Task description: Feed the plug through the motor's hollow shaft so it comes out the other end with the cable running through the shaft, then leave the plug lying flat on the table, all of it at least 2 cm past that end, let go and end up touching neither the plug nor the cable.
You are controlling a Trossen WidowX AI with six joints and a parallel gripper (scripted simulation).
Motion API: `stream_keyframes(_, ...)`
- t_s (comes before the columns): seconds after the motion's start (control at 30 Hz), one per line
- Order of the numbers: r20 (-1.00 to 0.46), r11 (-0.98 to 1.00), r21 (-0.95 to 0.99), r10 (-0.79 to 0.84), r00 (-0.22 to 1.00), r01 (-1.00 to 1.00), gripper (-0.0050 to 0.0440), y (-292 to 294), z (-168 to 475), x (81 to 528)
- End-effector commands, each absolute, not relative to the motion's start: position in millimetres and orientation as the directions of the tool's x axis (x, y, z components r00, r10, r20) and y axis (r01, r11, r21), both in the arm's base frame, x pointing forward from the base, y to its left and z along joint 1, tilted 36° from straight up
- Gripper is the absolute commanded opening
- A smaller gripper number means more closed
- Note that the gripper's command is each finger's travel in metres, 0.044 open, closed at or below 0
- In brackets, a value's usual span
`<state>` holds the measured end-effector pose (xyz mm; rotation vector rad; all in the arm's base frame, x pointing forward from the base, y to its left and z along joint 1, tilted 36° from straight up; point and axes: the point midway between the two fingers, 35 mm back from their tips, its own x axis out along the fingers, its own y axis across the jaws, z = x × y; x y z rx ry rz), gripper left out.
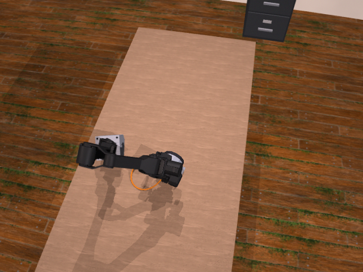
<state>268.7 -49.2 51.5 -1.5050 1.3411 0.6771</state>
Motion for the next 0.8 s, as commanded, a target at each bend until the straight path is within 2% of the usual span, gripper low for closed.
stream_keyframes(0.0, -0.882, 0.08, -0.287, -0.41, 0.231, -0.955, 0.01, -49.0, 46.1, 267.2)
stream_keyframes(0.47, -0.882, 0.08, -0.287, -0.41, 0.231, -0.955, 0.01, -49.0, 39.2, 269.3)
stream_keyframes(0.77, -0.88, 0.08, -0.292, -0.411, 0.236, -0.953, 0.004, -49.2, 41.9, 269.6)
